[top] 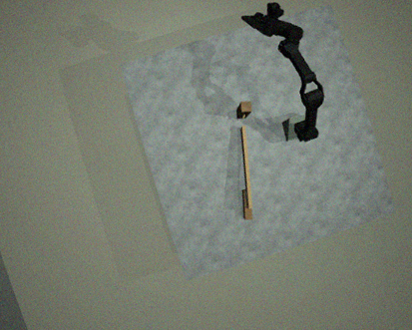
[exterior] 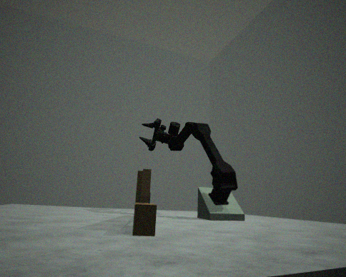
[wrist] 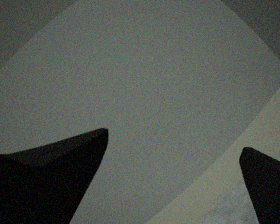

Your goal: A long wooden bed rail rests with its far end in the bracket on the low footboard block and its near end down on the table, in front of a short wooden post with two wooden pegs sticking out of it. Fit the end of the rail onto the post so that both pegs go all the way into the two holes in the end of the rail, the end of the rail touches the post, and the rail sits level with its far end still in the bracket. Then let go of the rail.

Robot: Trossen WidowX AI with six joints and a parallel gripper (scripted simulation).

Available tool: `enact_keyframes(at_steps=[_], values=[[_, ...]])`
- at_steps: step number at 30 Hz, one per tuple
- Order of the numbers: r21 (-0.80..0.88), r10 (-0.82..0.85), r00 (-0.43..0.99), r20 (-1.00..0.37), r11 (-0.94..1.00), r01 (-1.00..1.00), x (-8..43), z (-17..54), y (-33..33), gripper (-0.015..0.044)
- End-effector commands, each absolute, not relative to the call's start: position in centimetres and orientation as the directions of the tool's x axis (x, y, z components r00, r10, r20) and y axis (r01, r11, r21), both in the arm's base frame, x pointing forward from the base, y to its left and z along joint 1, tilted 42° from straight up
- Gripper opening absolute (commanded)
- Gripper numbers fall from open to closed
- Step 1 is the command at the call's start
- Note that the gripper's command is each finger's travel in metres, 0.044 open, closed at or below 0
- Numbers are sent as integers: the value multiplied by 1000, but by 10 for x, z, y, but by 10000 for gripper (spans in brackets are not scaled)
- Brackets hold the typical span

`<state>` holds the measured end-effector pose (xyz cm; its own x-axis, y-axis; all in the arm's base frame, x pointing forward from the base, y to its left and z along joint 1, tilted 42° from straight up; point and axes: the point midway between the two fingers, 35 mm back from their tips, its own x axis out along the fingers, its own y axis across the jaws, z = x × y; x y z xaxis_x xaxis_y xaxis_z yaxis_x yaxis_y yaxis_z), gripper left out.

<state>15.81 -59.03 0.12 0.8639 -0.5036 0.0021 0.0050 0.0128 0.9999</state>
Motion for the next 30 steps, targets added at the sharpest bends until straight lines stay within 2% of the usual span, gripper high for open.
enact_keyframes(at_steps=[1, 8, 15, 23, 30], values=[[1000, -501, 865, -2, 18, 13, 161, 1, -590, 426], [930, -371, 911, -178, 239, 279, 251, 0, -552, 440], [772, -208, 917, -340, 495, 399, 318, -1, -491, 440], [579, -25, 876, -481, 741, 340, 363, -1, -416, 440], [412, 150, 794, -589, 901, 135, 386, 4, -339, 440]])
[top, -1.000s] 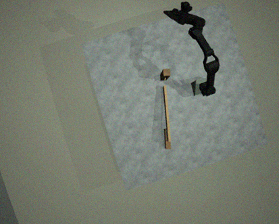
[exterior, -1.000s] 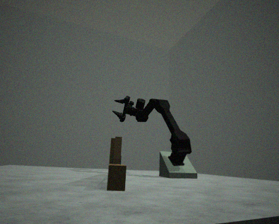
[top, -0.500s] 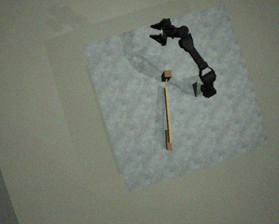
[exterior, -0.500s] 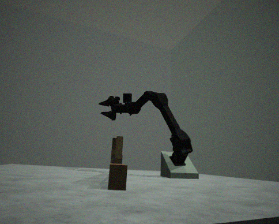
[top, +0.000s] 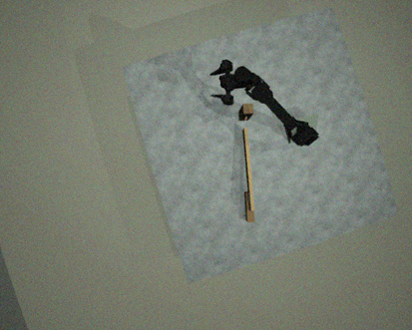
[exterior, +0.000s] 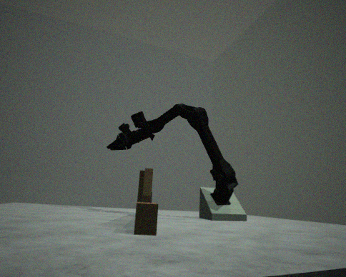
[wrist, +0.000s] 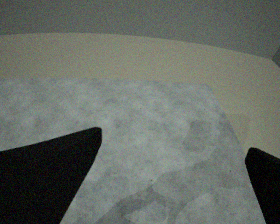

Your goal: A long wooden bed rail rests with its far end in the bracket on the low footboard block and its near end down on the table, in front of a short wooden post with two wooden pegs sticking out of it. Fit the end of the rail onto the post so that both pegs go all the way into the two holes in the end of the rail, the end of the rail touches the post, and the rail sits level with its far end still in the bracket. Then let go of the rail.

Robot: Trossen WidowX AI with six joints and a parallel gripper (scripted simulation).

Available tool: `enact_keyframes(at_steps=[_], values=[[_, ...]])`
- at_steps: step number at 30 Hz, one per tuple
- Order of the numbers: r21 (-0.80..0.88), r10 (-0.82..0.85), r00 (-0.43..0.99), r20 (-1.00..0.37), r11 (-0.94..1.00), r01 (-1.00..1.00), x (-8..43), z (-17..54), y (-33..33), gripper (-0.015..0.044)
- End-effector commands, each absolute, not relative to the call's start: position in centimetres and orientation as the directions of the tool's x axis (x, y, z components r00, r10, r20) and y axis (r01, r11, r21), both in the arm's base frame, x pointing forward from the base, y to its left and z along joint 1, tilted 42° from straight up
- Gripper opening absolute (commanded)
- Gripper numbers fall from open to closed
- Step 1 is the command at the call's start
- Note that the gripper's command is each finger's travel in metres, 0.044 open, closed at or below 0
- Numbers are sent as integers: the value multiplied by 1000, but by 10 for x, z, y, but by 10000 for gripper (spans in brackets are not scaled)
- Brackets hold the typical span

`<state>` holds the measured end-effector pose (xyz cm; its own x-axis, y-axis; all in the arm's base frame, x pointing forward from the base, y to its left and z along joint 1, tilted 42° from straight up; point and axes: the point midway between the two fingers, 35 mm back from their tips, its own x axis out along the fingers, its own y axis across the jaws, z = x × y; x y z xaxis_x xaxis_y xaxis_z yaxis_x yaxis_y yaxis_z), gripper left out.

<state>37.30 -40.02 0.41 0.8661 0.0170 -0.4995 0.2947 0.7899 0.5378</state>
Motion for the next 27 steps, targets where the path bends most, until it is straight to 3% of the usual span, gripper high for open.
enact_keyframes(at_steps=[1, 12, 21, 27], values=[[389, 176, 778, -603, 916, 94, 388, 5, -327, 440], [202, 443, 535, -719, 870, -449, 383, 24, -195, 440], [127, 608, 252, -753, 510, -851, 343, 50, -94, 440], [100, 659, 97, -746, 254, -962, 312, 67, -51, 440]])
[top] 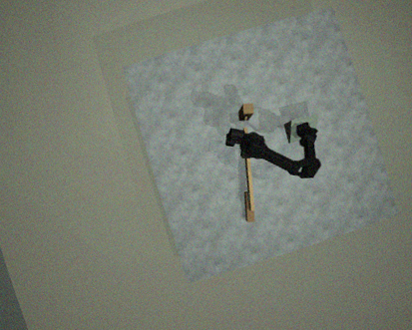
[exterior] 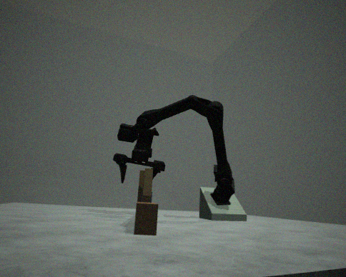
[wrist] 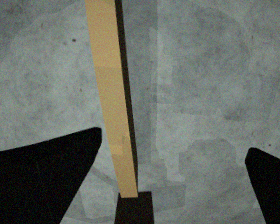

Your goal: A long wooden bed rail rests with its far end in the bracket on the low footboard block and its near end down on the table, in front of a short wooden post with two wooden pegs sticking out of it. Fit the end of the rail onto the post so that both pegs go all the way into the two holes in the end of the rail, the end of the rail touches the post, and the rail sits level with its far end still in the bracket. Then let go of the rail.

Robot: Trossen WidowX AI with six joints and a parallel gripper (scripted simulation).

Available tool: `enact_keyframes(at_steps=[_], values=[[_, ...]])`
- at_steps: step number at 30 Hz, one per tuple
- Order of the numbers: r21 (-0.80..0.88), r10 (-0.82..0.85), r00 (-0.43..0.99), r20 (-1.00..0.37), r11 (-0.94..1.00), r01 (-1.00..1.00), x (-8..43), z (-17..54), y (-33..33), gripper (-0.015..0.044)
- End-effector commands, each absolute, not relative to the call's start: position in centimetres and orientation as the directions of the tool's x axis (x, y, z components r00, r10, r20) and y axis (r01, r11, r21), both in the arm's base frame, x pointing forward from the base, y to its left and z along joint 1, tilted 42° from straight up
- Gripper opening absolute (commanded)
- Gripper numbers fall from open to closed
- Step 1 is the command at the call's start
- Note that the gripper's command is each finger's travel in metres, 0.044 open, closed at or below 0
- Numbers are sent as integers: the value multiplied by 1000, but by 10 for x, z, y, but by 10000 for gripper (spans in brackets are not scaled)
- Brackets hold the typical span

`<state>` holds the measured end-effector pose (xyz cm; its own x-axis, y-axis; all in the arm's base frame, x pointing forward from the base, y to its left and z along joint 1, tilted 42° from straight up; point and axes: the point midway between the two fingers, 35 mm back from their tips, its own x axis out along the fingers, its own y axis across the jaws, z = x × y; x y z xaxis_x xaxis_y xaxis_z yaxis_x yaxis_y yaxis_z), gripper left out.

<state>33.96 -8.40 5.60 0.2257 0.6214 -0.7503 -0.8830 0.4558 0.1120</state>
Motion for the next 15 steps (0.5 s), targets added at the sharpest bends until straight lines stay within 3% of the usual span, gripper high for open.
enact_keyframes(at_steps=[1, 15], values=[[100, 659, 97, -746, 254, -962, 312, 67, -51, 440], [99, 658, 97, -746, 254, -962, 315, 56, -46, 440]])
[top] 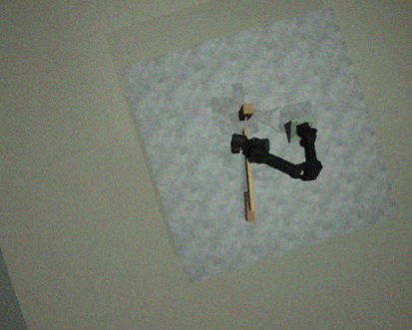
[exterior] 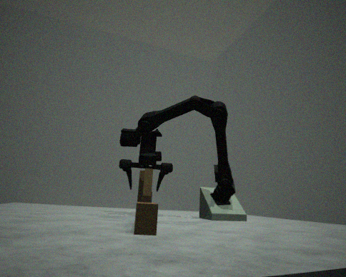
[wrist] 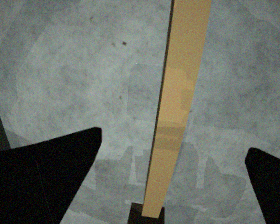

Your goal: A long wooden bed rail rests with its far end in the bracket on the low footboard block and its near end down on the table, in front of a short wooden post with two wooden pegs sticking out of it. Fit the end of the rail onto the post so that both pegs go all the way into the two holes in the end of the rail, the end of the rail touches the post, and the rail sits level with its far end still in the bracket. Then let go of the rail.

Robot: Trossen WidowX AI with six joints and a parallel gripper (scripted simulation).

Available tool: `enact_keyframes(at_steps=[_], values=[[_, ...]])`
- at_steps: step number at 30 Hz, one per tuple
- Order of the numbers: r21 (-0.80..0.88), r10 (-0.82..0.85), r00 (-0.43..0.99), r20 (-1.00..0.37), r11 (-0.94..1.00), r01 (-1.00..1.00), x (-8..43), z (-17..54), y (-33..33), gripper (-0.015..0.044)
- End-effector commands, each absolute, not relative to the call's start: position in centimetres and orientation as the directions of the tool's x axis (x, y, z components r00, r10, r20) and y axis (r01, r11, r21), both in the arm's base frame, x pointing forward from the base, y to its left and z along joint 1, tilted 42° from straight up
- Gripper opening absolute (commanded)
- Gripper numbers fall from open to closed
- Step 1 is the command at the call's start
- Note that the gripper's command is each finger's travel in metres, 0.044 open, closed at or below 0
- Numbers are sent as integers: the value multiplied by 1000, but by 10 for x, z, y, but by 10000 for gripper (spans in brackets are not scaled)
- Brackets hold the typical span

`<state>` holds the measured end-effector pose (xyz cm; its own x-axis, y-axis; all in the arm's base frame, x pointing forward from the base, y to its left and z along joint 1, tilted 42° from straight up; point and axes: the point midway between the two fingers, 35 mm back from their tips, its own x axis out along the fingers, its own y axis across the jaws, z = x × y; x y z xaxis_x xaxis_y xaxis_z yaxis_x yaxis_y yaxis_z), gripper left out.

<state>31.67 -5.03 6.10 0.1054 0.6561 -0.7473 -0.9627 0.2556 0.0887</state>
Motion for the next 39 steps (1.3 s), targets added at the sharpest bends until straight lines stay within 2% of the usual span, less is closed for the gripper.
enact_keyframes(at_steps=[1, 38, 39], values=[[99, 658, 97, -747, 254, -962, 315, 54, -45, 440], [99, 661, 98, -744, 254, -962, 320, 13, -7, 440], [99, 661, 98, -744, 254, -962, 320, 13, -7, 414]])
